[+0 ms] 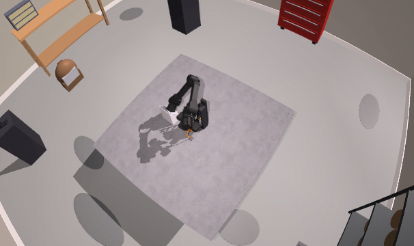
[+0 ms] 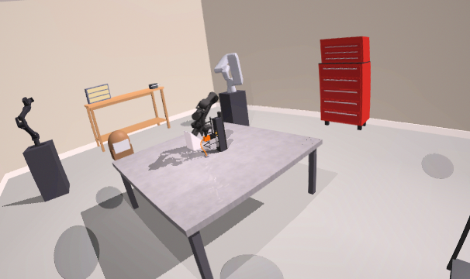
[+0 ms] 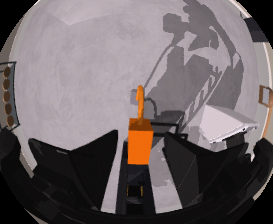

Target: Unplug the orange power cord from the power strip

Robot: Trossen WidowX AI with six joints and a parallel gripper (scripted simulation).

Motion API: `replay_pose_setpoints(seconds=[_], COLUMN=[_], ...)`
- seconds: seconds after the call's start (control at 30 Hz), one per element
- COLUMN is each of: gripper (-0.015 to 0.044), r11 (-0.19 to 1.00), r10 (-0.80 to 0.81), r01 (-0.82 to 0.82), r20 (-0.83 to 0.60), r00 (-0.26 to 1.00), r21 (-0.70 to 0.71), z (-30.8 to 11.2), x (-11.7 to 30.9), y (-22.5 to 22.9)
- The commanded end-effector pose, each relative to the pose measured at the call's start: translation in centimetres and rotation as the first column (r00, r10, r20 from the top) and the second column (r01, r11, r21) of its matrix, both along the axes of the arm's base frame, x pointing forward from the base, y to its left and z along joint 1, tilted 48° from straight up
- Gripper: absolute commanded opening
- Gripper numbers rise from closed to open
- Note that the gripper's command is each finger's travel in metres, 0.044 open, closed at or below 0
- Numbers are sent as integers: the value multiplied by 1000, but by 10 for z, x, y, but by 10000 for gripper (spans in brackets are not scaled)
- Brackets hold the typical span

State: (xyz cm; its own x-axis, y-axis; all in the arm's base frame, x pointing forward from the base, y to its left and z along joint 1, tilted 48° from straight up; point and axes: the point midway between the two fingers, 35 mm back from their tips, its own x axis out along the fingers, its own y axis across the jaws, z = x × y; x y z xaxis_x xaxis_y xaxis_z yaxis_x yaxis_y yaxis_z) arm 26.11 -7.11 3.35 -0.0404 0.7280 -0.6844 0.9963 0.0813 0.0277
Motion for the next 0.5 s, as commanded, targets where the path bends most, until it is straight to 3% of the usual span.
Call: replay_pose_setpoints(seconds=[0.0, 0.17, 0.3, 0.47], gripper=[315, 440, 440, 440], r11=[1000, 1000, 1000, 1000], r10=[-2, -2, -2, -2], r01=[2, 2, 2, 2], r20=[3, 3, 4, 4], r00=[1000, 1000, 1000, 1000], r21=[1, -1, -3, -3], z=[0, -12, -34, -35], x=[0, 3, 5, 5], y=[0, -17, -48, -50])
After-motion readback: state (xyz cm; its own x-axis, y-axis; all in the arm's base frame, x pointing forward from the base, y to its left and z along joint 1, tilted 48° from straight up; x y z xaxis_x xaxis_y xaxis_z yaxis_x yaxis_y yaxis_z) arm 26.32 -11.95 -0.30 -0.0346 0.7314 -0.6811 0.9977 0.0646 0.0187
